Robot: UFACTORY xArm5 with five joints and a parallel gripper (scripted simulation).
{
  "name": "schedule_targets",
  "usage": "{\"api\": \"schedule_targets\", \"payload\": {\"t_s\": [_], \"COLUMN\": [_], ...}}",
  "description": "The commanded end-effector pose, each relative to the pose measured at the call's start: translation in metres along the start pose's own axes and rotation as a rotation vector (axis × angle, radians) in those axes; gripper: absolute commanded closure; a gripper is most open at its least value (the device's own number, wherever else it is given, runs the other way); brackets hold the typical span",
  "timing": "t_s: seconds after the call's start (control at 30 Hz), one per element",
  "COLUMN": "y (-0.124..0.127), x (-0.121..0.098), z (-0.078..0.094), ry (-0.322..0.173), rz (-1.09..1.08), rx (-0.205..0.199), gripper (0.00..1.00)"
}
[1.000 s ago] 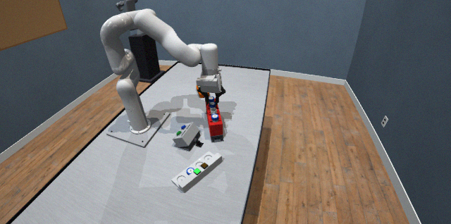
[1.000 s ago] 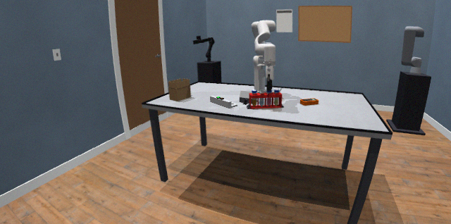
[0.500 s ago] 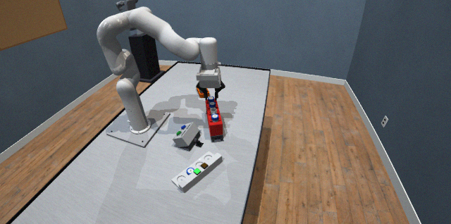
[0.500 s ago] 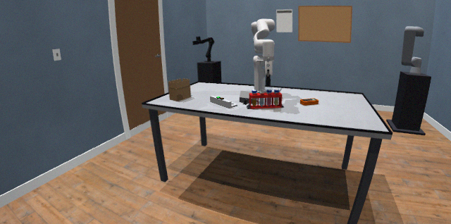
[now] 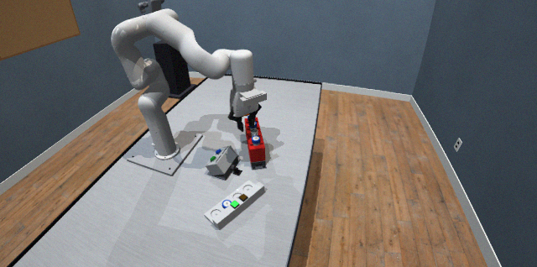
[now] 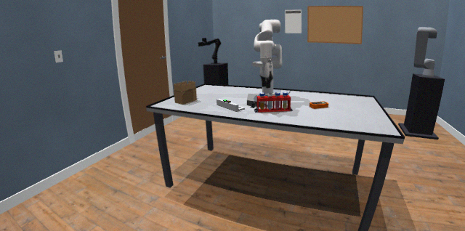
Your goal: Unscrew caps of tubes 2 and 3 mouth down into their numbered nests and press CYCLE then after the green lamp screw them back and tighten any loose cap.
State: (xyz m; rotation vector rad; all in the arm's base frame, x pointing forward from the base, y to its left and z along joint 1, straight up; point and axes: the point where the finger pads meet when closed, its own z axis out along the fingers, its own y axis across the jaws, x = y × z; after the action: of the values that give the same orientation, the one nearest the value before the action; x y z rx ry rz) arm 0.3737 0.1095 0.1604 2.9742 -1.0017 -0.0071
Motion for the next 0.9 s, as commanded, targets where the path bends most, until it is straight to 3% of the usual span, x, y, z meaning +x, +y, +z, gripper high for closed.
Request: {"api": "schedule_targets", "payload": {"t_s": [0.0,0.37,0.43,0.87], "y": [0.024,0.081,0.081,0.157], "x": [0.024,0.076,0.076,0.145], "z": [-0.002,-0.002,-0.002,-0.001], "ry": [0.007,0.007,0.007,0.008], "rz": [-0.239,-0.239,-0.239,-0.239], "rx": [0.007,0.006,0.006,0.005], "gripper": [0.54,0.54,0.54,0.54]}}
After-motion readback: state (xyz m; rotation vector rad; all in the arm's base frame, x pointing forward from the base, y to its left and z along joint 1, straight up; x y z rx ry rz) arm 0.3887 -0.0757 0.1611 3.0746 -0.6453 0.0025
